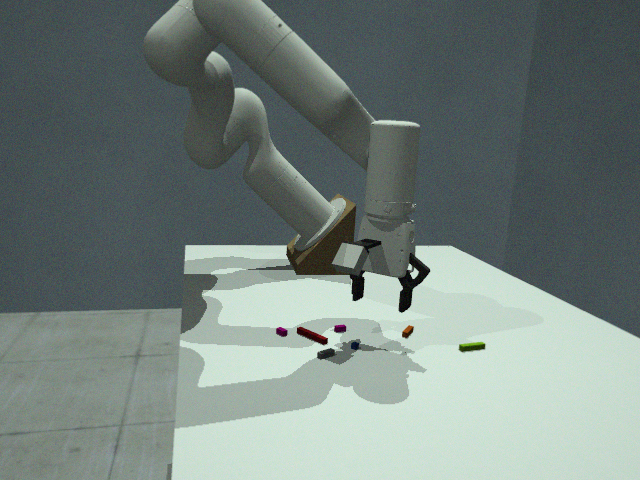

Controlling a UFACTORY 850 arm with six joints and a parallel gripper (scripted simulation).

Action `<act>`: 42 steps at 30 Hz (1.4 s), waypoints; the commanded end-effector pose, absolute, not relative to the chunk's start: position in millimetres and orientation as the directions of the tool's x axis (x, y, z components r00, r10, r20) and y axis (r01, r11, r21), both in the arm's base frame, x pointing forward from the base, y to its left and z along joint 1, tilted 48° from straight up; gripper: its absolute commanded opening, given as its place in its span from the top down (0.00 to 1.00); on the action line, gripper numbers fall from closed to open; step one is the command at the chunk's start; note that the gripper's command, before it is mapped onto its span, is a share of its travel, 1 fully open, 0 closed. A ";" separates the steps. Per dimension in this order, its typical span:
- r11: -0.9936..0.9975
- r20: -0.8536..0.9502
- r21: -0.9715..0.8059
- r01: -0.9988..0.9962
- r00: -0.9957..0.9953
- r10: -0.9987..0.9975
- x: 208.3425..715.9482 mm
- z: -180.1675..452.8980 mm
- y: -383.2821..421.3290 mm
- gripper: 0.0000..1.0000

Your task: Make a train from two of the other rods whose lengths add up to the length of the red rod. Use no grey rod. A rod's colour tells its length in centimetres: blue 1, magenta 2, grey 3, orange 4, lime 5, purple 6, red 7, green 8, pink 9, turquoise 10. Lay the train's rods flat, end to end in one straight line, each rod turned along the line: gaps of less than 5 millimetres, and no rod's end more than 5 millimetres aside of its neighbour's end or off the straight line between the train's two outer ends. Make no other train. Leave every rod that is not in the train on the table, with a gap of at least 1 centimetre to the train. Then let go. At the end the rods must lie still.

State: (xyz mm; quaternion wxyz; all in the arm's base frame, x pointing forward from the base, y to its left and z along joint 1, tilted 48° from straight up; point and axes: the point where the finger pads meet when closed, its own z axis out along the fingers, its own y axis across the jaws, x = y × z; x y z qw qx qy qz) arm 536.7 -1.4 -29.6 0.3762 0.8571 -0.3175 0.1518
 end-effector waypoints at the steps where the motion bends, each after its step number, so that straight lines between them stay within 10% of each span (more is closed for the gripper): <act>1: -0.516 0.500 0.547 -0.659 0.752 -0.430 537.3 -29.1 -0.7 0.00; 27: -0.073 0.740 0.046 -0.996 0.083 -0.668 610.5 -89.4 56.3 0.00; 42: -0.061 0.740 0.034 -0.998 0.066 -0.669 611.7 -90.8 57.6 0.00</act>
